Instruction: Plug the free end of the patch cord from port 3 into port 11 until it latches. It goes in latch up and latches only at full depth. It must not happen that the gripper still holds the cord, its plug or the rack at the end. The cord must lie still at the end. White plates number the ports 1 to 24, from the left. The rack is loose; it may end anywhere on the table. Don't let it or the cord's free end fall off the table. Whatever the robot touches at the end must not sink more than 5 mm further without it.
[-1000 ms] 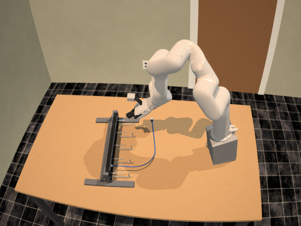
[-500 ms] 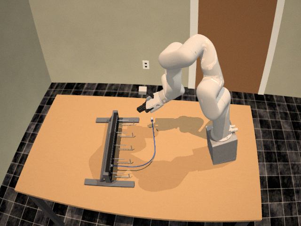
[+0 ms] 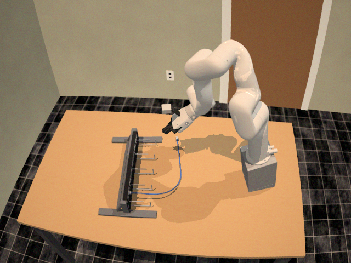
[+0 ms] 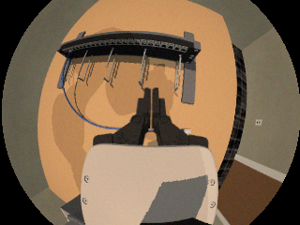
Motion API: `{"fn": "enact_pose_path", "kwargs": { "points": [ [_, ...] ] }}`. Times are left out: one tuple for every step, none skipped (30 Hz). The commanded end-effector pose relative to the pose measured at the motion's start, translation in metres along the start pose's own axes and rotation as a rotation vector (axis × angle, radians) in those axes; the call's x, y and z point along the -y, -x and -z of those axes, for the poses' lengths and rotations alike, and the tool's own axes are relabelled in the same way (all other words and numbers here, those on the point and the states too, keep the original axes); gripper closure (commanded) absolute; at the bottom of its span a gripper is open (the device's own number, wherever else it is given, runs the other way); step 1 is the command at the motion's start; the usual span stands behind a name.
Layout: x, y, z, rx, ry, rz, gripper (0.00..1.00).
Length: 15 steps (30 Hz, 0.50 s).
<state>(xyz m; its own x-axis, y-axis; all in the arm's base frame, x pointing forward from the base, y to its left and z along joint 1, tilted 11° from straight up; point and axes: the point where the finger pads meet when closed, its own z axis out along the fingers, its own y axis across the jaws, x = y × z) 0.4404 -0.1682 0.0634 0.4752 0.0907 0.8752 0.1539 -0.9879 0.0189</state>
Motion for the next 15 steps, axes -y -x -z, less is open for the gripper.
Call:
{"fn": "enact_pose_path", "kwargs": {
  "points": [
    [0.009,0.016,-0.003,0.082,-0.099,0.106,1.00],
    [0.010,0.020,-0.004,0.099,-0.118,0.129,1.00],
    [0.010,0.020,-0.004,0.099,-0.118,0.129,1.00],
    [0.010,0.020,-0.004,0.099,-0.118,0.129,1.00],
    [0.012,0.027,-0.004,0.132,-0.153,0.174,1.00],
    [0.013,0.033,-0.004,0.160,-0.182,0.214,1.00],
    [0.013,0.036,-0.004,0.171,-0.194,0.231,1.00],
    [0.013,0.039,-0.004,0.185,-0.208,0.251,1.00],
    [0.013,0.043,-0.003,0.201,-0.225,0.275,1.00],
    [0.013,0.046,-0.003,0.217,-0.241,0.300,1.00],
    [0.013,0.050,-0.003,0.233,-0.258,0.325,1.00],
    [0.012,0.053,-0.002,0.249,-0.273,0.350,1.00],
    [0.011,0.057,-0.002,0.265,-0.289,0.375,1.00],
    [0.011,0.060,-0.002,0.280,-0.304,0.400,1.00],
    [0.009,0.063,-0.001,0.295,-0.319,0.426,1.00]
  ]
}}
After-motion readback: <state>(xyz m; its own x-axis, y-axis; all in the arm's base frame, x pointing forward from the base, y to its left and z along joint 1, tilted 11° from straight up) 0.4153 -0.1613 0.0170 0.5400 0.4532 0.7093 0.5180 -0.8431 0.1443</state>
